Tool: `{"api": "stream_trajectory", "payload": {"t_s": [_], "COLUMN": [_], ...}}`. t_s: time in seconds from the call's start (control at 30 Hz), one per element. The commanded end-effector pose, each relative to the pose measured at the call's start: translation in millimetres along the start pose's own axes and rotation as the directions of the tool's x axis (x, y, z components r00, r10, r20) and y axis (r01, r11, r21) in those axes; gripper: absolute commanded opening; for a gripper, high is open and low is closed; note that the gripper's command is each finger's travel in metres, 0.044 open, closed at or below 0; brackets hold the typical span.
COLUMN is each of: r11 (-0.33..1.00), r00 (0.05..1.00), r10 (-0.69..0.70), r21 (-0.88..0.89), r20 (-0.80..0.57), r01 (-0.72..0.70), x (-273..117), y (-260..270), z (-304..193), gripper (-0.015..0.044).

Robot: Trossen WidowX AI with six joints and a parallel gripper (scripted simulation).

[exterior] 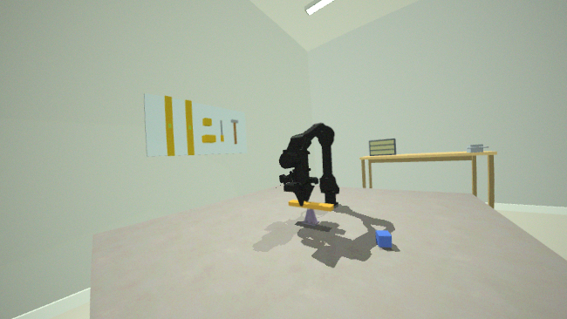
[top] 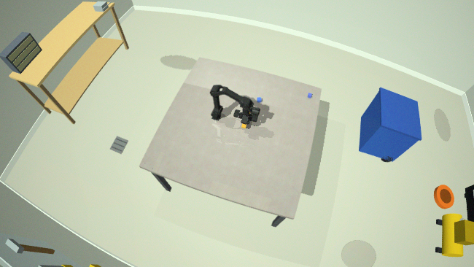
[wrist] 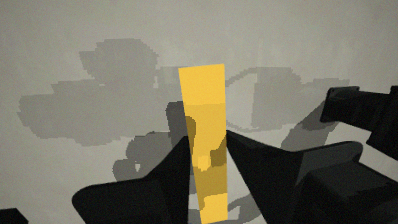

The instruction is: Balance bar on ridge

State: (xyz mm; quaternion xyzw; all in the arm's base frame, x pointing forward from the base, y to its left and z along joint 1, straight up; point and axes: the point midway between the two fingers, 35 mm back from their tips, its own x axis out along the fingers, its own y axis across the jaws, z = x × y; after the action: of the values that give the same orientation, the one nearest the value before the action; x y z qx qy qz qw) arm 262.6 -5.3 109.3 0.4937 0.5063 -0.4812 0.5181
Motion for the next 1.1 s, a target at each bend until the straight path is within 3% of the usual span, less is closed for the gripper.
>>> {"api": "stream_trajectory", "payload": {"t_s": [0.0, 0.87, 1.07], "r11": [1.000, 1.000, 1.000], "r00": [1.000, 1.000, 1.000], "r10": [0.000, 0.000, 0.000], "r21": [0.000, 0.000, 0.000], "r20": [0.000, 0.000, 0.000], "r01": [0.000, 0.000, 0.000], "x": [0.0, 0.0, 0.0], "y": [0.0, 0.0, 0.0], "z": [0.0, 0.0, 0.0], "gripper": [0.0171, 0.0185, 0.0342]}}
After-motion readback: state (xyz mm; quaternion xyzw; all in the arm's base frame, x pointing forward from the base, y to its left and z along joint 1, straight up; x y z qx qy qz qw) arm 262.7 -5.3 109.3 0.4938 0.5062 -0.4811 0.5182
